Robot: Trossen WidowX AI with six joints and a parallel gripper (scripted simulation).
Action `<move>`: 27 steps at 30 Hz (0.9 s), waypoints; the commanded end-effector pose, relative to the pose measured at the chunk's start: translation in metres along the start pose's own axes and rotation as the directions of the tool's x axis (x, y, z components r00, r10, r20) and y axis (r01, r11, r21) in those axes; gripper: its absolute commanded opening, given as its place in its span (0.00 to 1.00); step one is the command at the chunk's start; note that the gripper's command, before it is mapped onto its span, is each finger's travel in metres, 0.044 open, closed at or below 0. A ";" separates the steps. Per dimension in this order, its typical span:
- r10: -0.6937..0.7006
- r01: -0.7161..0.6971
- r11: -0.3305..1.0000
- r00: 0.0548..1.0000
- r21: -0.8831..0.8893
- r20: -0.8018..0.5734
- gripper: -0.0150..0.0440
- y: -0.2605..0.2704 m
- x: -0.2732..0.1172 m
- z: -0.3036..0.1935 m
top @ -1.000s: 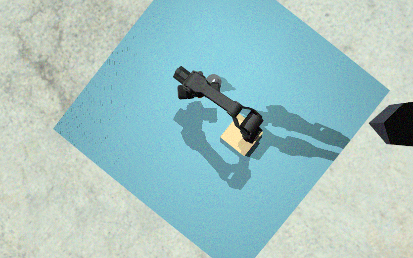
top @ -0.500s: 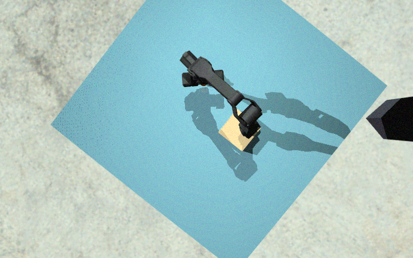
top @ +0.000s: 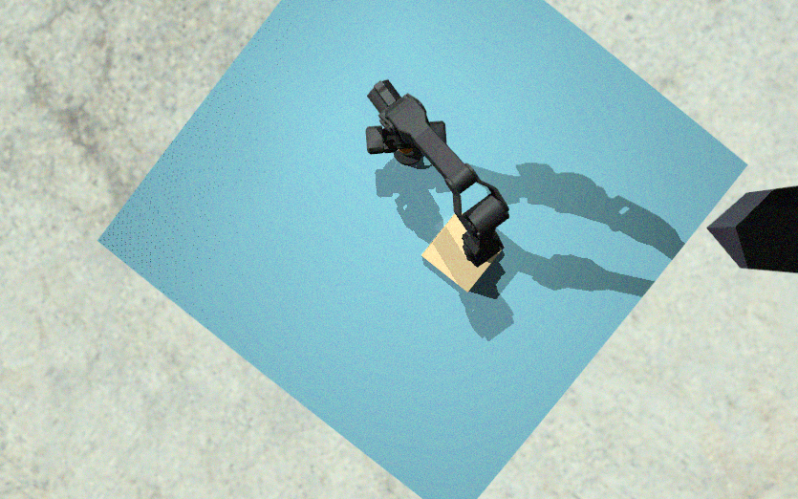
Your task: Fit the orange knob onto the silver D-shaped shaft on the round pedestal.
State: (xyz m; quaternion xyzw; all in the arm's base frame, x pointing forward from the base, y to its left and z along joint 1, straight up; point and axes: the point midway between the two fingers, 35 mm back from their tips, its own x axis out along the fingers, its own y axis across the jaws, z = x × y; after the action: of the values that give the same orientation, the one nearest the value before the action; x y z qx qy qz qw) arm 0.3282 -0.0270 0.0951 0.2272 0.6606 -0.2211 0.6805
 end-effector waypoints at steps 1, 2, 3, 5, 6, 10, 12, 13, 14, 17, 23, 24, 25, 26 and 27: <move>-0.001 0.001 1.000 1.000 -0.006 0.005 0.25 -0.007 0.002 0.006; -0.001 0.001 1.000 1.000 -0.003 0.005 0.25 -0.007 0.002 0.005; -0.001 0.001 1.000 1.000 0.007 0.005 0.25 -0.007 0.002 0.005; -0.001 0.001 0.999 1.000 0.040 0.005 0.25 -0.007 0.002 0.005; -0.001 0.001 0.998 1.000 0.065 0.005 0.25 -0.007 0.002 0.005; -0.001 0.000 0.983 1.000 0.182 0.005 0.25 -0.007 0.002 0.006; -0.001 0.000 0.972 1.000 0.236 0.005 0.25 -0.008 0.002 0.007; -0.001 0.000 0.965 1.000 0.261 0.005 0.25 -0.008 0.002 0.008; -0.001 0.000 0.959 1.000 0.285 0.005 0.25 -0.008 0.002 0.008; -0.001 0.000 0.934 1.000 0.358 0.005 0.25 -0.007 0.002 0.009; -0.001 -0.001 0.866 1.000 0.500 0.005 0.25 -0.006 0.002 0.009; -0.001 -0.002 0.853 1.000 0.522 0.005 0.25 -0.006 0.002 0.009; -0.001 -0.002 0.839 1.000 0.545 0.005 0.25 -0.006 0.002 0.008; -0.001 -0.002 0.824 1.000 0.566 0.005 0.25 -0.006 0.002 0.008; -0.001 -0.002 0.809 1.000 0.588 0.005 0.25 -0.005 0.002 0.008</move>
State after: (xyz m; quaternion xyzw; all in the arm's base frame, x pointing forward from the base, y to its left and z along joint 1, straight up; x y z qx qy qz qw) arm 0.3306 -0.0363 0.0926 0.4015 0.5766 -0.3910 0.5946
